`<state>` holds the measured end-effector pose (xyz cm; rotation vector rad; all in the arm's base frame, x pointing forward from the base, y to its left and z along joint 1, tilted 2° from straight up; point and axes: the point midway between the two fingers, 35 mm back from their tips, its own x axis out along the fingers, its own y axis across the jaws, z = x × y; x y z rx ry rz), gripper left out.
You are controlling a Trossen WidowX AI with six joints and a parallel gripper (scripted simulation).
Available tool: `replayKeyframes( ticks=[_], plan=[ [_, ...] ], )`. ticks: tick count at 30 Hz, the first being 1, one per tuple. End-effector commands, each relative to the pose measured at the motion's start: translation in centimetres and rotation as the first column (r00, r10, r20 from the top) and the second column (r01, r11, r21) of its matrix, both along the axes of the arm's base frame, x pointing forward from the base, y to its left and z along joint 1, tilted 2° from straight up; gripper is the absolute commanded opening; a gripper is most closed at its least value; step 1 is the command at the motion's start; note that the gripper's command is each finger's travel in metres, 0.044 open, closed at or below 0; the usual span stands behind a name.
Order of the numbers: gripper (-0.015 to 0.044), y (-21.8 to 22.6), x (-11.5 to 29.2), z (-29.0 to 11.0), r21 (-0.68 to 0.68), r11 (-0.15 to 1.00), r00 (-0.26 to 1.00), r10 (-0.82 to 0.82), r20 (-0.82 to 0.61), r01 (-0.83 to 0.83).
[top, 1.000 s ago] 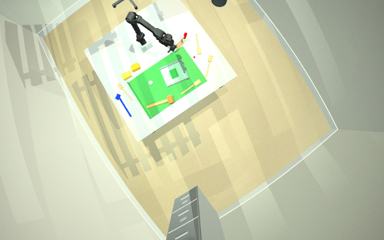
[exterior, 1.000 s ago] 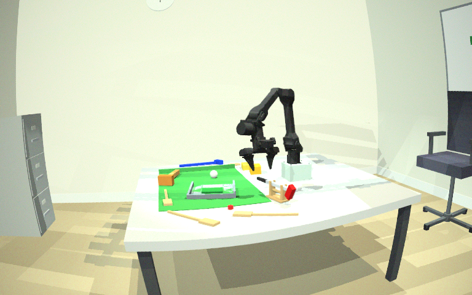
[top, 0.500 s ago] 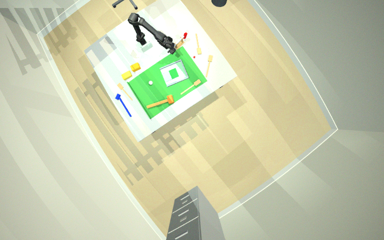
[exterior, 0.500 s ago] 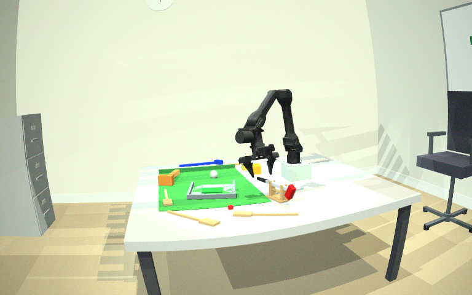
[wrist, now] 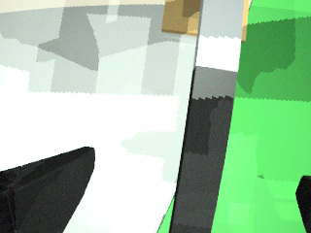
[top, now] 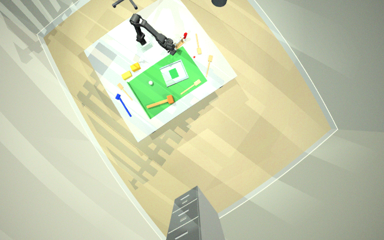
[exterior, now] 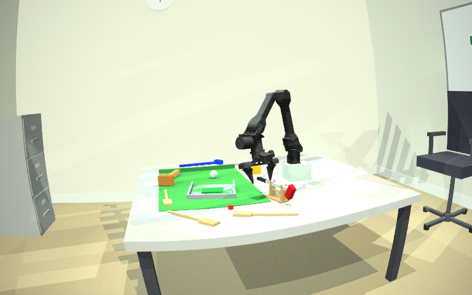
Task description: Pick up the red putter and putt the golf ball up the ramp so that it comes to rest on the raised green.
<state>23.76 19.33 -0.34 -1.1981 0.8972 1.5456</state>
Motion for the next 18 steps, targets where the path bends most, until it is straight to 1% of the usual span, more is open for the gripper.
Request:
replayKeyframes(
  ticks=[1,13,18],
  plan=[
    [0.0440,-0.1,-0.1,-0.8,-0.008,1.000,1.000,-0.003,-0.007,0.003],
    [0.0440,-0.2,-0.2,-2.2,-0.008,1.000,1.000,-0.003,-0.007,0.003],
    [0.0309,-0.1,-0.1,-1.8,-0.002,1.000,1.000,-0.001,-0.004,0.001]
  ],
)
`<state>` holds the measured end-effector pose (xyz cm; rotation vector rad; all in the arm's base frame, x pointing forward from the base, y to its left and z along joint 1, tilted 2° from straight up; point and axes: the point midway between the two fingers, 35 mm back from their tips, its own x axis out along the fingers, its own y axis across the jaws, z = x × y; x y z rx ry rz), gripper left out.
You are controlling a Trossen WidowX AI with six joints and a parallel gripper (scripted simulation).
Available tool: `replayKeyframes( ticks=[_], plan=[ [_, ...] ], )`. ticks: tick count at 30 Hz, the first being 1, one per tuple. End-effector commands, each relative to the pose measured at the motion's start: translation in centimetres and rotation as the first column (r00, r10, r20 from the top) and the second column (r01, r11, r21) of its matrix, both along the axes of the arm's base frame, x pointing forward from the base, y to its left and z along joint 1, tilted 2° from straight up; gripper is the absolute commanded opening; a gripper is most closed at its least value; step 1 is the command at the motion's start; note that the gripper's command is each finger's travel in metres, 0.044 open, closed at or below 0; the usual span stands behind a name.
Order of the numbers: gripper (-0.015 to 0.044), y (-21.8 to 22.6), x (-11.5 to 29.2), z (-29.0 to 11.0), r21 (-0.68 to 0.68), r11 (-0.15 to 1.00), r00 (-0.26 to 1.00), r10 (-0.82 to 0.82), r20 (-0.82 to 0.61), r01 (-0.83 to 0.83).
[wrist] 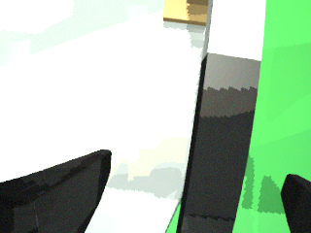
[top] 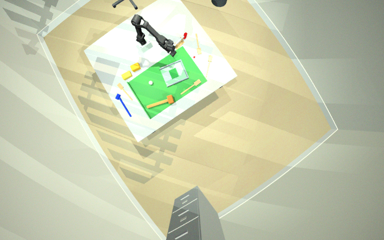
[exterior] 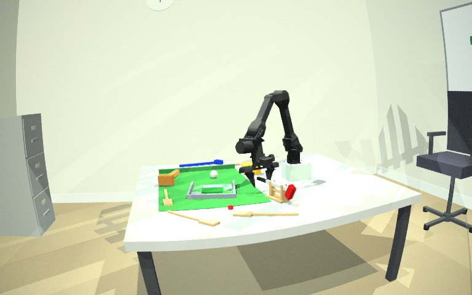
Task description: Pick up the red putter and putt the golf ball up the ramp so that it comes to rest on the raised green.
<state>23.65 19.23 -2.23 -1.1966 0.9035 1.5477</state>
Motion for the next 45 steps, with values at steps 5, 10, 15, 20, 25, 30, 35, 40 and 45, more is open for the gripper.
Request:
replayKeyframes(
  ticks=[5,10,15,20,25,30,35,40,45],
  plan=[
    [0.0177,0.0,0.0,0.1,0.001,1.000,1.000,0.000,0.001,0.000],
    [0.0046,0.0,0.0,0.1,0.001,1.000,1.000,0.000,0.001,0.000],
    [0.0013,0.0,0.0,0.1,0.001,1.000,1.000,0.000,0.001,0.000],
    [0.0000,0.1,0.2,1.2,0.001,1.000,1.000,0.000,0.001,0.000],
    [0.0000,0.4,0.5,4.6,0.001,1.000,1.000,0.000,0.001,0.000],
    [0.0000,0.3,0.3,8.2,0.001,1.000,1.000,0.000,0.000,0.000],
    [0.0000,0.2,0.1,10.0,0.000,1.000,1.000,0.000,0.000,0.000],
    [0.0000,-1.1,0.9,9.4,-0.018,0.998,0.998,-0.066,0.000,0.066],
    [0.0000,-3.6,2.2,9.6,-0.037,0.979,0.980,-0.198,-0.002,0.198]
  ],
)
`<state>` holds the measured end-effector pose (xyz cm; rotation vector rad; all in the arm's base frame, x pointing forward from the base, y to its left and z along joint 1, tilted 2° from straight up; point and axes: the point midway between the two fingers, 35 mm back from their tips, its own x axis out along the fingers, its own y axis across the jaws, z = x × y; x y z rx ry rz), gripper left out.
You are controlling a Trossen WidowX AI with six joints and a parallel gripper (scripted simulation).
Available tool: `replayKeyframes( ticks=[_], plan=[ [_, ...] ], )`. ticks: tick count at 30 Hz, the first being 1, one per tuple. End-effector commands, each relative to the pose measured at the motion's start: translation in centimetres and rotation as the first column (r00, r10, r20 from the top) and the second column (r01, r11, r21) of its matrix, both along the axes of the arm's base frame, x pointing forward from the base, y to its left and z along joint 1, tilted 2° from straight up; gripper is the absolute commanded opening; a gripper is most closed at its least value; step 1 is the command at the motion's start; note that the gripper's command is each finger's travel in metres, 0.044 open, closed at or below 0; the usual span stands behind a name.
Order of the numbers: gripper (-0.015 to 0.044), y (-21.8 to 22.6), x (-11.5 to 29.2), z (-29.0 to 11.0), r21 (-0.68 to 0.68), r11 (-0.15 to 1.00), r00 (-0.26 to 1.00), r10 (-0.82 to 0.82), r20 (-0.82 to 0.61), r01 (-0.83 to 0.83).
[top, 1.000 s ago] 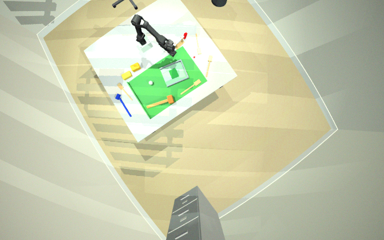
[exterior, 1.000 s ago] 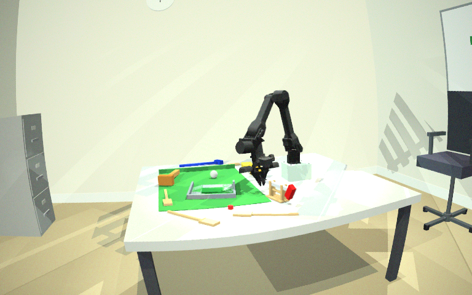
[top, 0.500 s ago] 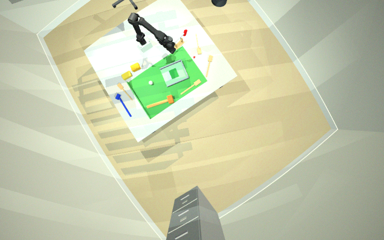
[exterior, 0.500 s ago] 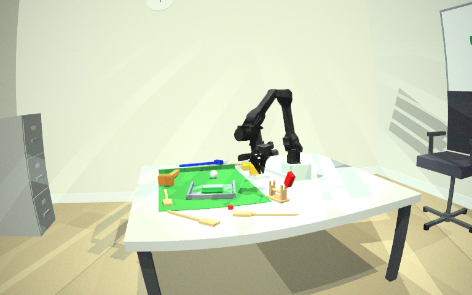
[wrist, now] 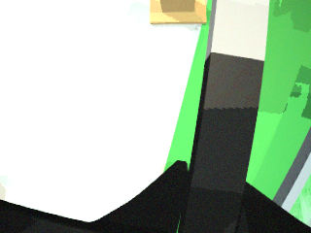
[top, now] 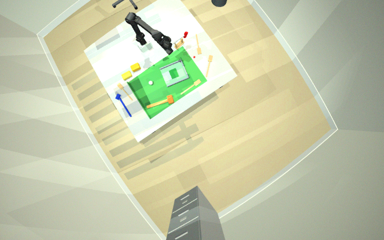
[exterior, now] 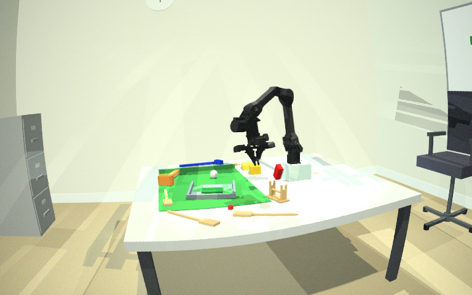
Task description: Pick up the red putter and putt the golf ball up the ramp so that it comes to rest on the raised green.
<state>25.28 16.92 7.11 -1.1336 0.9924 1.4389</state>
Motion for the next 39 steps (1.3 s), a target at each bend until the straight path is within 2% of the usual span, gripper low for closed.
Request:
replayKeyframes(
  ticks=[1,10,18,31,39],
  plan=[
    [0.0000,-1.8,0.8,0.3,-0.009,0.995,0.995,-0.097,0.001,0.097],
    [0.0000,-6.8,2.4,0.8,-0.047,0.947,0.948,-0.317,0.012,0.318],
    [0.0000,-11.2,3.1,1.0,-0.078,0.854,0.857,-0.516,0.012,0.515],
    [0.0000,-18.2,2.9,1.7,-0.113,0.640,0.646,-0.763,0.021,0.760],
    [0.0000,-22.4,1.9,2.0,-0.139,0.449,0.457,-0.889,0.031,0.883]
  ],
)
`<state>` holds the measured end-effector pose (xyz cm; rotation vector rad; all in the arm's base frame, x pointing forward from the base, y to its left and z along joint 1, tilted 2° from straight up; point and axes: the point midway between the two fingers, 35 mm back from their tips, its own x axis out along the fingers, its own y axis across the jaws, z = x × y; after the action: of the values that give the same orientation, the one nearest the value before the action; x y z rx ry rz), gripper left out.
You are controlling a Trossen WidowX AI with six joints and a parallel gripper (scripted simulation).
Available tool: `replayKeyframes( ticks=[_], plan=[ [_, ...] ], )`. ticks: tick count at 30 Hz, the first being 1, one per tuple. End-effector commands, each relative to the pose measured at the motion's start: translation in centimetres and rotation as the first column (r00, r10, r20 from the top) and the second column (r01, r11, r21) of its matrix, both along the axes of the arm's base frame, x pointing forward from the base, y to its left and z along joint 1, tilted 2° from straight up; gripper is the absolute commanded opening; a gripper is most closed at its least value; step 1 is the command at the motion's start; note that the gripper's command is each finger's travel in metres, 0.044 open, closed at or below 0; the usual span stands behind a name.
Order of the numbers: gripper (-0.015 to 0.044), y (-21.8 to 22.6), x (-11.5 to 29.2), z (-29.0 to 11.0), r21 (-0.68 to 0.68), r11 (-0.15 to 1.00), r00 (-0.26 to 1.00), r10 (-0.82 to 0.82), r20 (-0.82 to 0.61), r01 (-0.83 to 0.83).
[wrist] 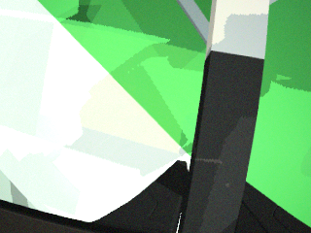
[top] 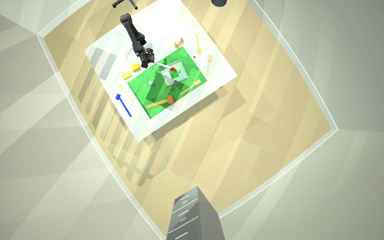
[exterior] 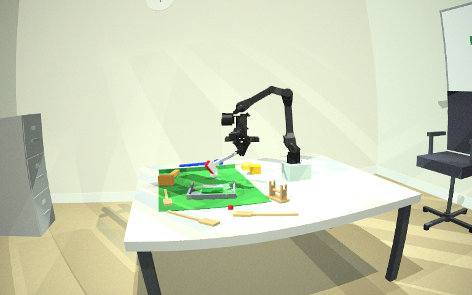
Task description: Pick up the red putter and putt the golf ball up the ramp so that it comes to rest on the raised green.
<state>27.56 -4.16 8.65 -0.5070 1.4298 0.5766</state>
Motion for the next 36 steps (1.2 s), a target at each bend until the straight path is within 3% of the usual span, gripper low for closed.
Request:
replayKeyframes(
  ticks=[1,13,26,36],
  plan=[
    [0.0000,-1.8,-0.6,0.4,-0.012,0.994,0.995,-0.104,0.004,0.104],
    [0.0000,-7.6,-3.3,0.9,-0.049,0.900,0.901,-0.433,-0.012,0.432],
    [0.0000,-12.8,-7.6,1.4,-0.092,0.680,0.682,-0.731,-0.017,0.727],
    [0.0000,-13.4,-8.1,0.5,-0.097,0.648,0.650,-0.760,-0.017,0.755]
  ],
)
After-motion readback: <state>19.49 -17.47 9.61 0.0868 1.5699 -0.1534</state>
